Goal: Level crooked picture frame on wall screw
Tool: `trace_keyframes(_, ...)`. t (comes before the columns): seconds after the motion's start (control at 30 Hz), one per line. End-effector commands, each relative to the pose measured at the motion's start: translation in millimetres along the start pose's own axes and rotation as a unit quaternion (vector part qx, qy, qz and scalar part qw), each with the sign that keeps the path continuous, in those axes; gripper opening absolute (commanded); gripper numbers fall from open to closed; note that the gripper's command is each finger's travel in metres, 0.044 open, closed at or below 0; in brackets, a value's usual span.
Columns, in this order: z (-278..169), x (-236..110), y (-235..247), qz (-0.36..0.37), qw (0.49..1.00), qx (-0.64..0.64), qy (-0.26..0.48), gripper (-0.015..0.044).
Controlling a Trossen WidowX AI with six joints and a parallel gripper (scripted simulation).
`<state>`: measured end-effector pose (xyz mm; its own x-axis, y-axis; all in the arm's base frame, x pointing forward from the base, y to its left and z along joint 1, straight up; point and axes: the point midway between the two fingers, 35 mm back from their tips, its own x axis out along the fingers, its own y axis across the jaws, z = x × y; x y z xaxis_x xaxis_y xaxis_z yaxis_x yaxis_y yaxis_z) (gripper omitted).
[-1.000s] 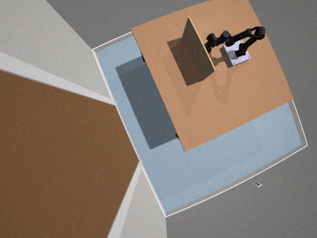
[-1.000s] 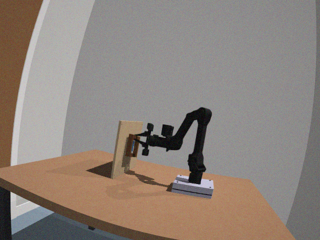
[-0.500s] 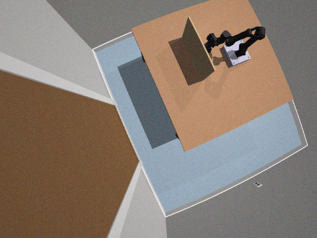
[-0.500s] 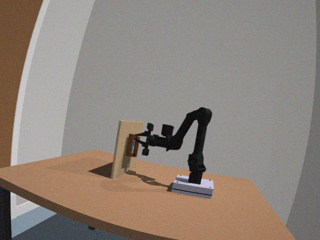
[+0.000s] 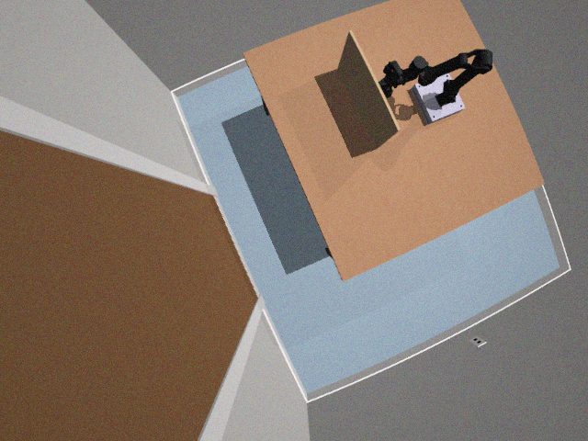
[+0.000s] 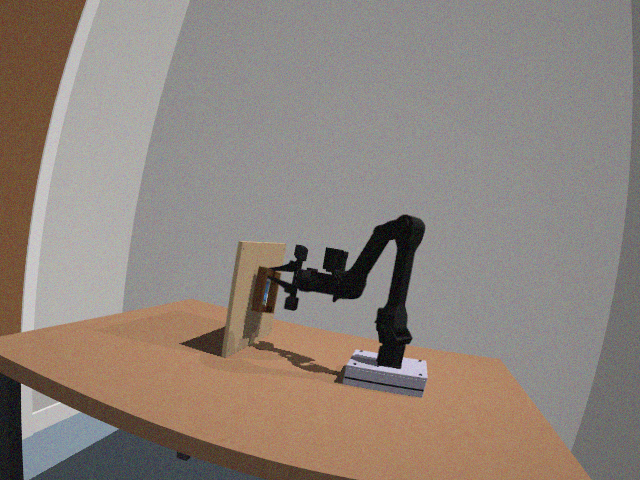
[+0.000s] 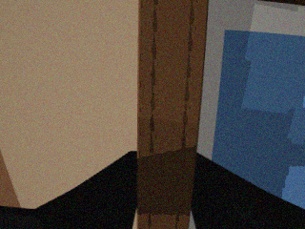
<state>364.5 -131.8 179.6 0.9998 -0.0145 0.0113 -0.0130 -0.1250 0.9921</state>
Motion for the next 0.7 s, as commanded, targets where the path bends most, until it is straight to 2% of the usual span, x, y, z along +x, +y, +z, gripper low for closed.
trace_keyframes(0.0, -0.4, 0.6, 4.3, 0.006, 1.000, -0.006, 0.001, 0.0000)
trace_keyframes(0.67, -1.1, 0.6, 3.2, 0.006, 1.000, -0.006, 0.001, 0.0000)
